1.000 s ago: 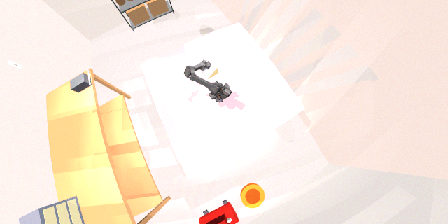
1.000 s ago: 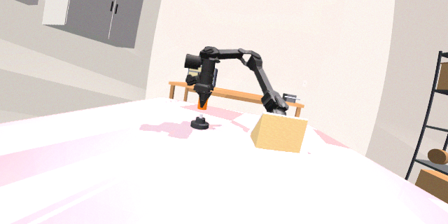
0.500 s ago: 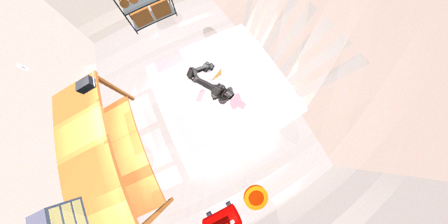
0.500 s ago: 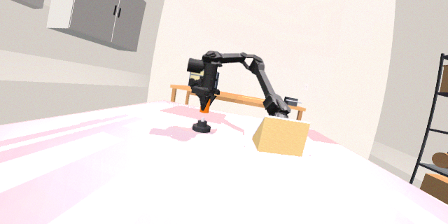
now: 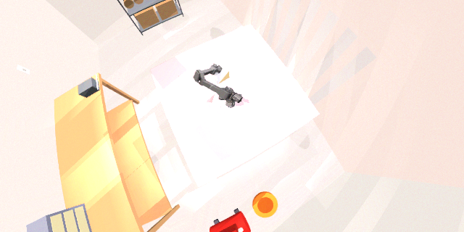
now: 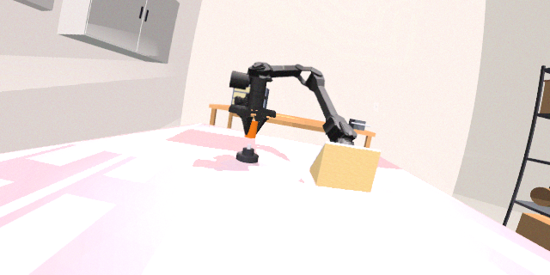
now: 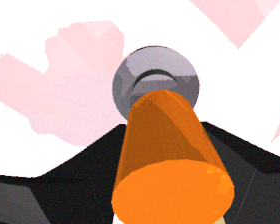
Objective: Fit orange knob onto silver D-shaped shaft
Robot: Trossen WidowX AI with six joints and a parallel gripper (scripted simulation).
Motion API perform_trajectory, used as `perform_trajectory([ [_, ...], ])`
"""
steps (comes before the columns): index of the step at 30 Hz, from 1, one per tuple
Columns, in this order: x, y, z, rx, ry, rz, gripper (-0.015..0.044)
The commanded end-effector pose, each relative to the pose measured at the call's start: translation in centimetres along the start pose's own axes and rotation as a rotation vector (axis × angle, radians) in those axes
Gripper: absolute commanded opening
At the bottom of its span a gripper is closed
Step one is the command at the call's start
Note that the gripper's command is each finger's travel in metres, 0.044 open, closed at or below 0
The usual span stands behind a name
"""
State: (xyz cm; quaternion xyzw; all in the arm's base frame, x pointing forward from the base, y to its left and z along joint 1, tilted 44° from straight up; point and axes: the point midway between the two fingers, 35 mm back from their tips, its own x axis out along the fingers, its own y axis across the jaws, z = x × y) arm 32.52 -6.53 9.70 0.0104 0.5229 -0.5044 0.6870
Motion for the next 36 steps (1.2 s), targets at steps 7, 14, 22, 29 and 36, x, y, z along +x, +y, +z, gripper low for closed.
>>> perform_trajectory([
  [7, 0.1, 0.2, -0.3, 0.119, -0.004, 0.0, 0.0],
  [14, 1.8, 0.2, -0.3, 0.119, -0.005, -0.001, 0.0],
  [22, 2.3, 0.2, -0.4, 0.125, -0.005, -0.001, 0.0],
  [29, 2.2, 0.1, -0.2, 0.126, -0.005, -0.001, 0.0],
  [36, 2.3, -0.1, 0.0, 0.126, -0.005, -0.001, 0.0],
])
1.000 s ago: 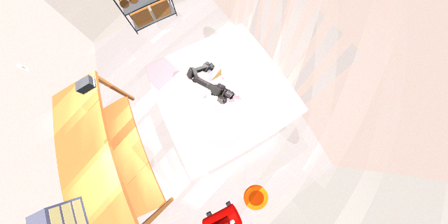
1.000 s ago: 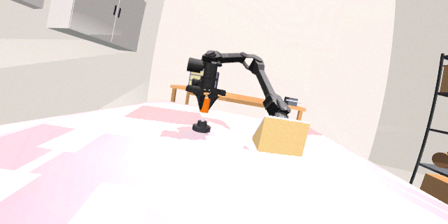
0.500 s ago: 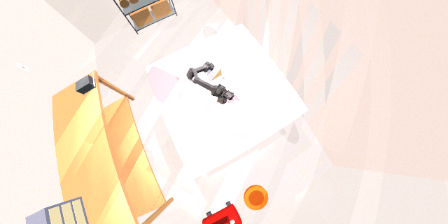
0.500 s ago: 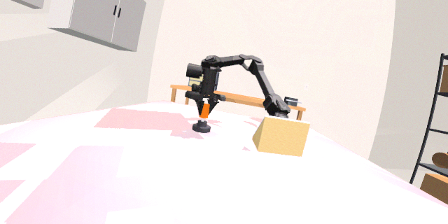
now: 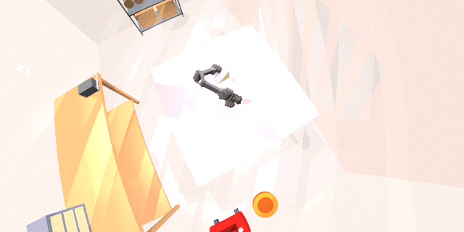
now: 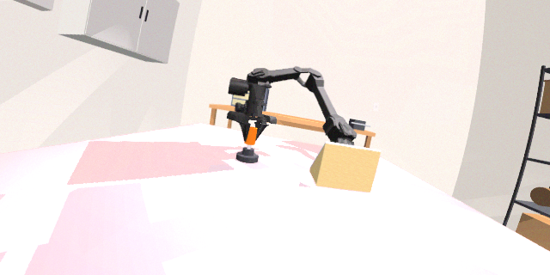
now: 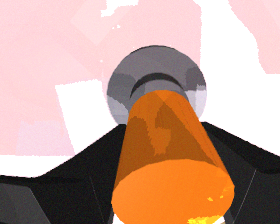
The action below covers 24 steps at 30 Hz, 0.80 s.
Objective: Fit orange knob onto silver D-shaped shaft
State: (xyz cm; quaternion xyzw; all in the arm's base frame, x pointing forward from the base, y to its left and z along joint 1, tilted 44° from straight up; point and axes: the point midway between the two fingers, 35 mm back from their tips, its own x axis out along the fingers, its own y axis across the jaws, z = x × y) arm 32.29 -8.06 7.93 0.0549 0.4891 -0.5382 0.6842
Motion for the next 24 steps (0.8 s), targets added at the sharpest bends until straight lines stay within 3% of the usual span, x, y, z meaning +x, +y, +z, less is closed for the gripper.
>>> perform_trajectory([
  [1, 0.1, 0.0, 0.1, -0.005, -0.006, 0.001, 0.0],
  [24, 1.6, 0.1, -0.1, -0.001, -0.007, 0.001, 0.0],
])
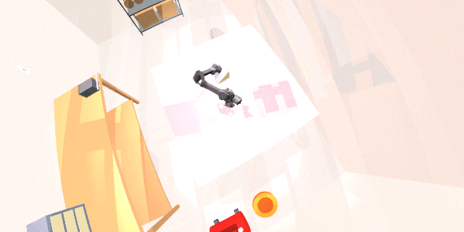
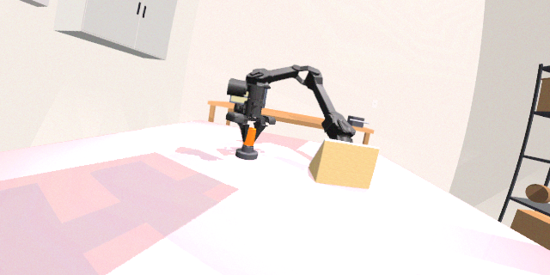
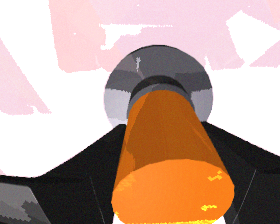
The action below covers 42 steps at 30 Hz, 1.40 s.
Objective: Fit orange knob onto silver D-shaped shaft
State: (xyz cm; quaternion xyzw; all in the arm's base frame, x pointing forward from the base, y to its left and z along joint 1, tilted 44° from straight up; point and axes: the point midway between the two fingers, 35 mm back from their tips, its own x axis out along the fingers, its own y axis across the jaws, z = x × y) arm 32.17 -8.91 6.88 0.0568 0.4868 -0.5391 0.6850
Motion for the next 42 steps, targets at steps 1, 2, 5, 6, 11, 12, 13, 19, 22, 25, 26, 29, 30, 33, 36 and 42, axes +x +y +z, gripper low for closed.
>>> perform_trajectory([
  [1, 0.4, 0.0, 0.0, -0.006, -0.005, -0.001, 0.0],
  [2, 0.4, 0.0, 0.0, -0.006, -0.005, -0.001, 0.0],
  [5, 0.6, 0.0, 0.0, -0.006, -0.005, -0.001, 0.0],
  [6, 0.4, 0.0, 0.0, 0.0, 0.001, -0.001, 0.0],
  [11, 0.4, 0.0, 0.0, 0.0, 0.001, -0.001, 0.0],
  [12, 0.4, 0.0, 0.0, 0.0, 0.001, -0.001, 0.0],
  [13, 0.4, 0.0, 0.0, 0.0, 0.001, -0.001, 0.0026],
  [19, 0.4, 0.0, 0.0, 0.0, 0.001, -0.001, 0.0184],
  [22, 0.4, 0.0, 0.0, 0.0, 0.001, -0.001, 0.0263],
  [25, 0.4, 0.0, 0.0, 0.0, 0.001, -0.001, 0.0341],
  [26, 0.4, 0.0, 0.0, 0.0, 0.001, -0.001, 0.0368],
  [29, 0.4, 0.0, 0.0, 0.0, 0.001, -0.001, 0.044],
  [30, 0.4, 0.0, 0.0, 0.0, 0.001, -0.001, 0.044],
  [33, 0.4, 0.0, 0.0, 0.0, 0.001, -0.001, 0.044],
  [36, 0.4, 0.0, 0.0, 0.0, 0.001, -0.001, 0.044],
  [42, -4.3, 0.4, 0.1, -0.001, 0.005, 0.004, 0.044],
])
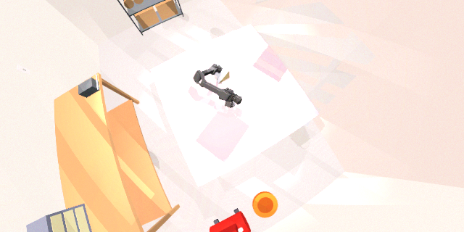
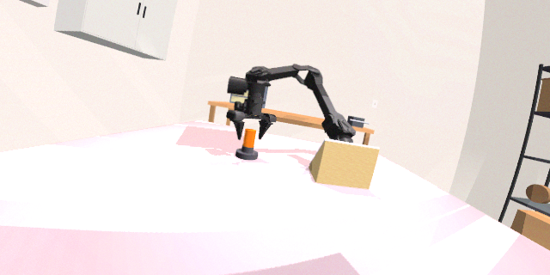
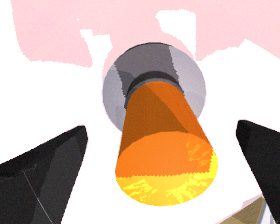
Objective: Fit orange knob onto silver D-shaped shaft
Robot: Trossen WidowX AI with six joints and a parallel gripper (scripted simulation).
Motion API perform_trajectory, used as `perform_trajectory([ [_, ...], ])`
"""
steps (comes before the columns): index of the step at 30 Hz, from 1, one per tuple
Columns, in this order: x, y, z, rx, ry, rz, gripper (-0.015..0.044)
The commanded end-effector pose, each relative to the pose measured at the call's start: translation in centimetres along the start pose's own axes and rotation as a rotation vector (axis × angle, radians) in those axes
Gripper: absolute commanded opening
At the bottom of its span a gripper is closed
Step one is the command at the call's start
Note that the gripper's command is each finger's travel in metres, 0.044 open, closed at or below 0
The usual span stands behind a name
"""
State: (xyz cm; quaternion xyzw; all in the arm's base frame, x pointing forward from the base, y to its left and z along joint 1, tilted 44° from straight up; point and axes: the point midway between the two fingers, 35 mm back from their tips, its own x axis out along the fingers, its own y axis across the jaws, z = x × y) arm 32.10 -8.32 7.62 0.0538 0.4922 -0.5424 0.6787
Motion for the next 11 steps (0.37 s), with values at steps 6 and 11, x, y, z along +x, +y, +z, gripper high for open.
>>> perform_trajectory([
  [6, -8.2, 0.3, 0.0, 0.004, -0.006, 0.016, 0.044],
  [11, -8.2, 0.4, 0.0, 0.004, -0.006, 0.016, 0.044],
])
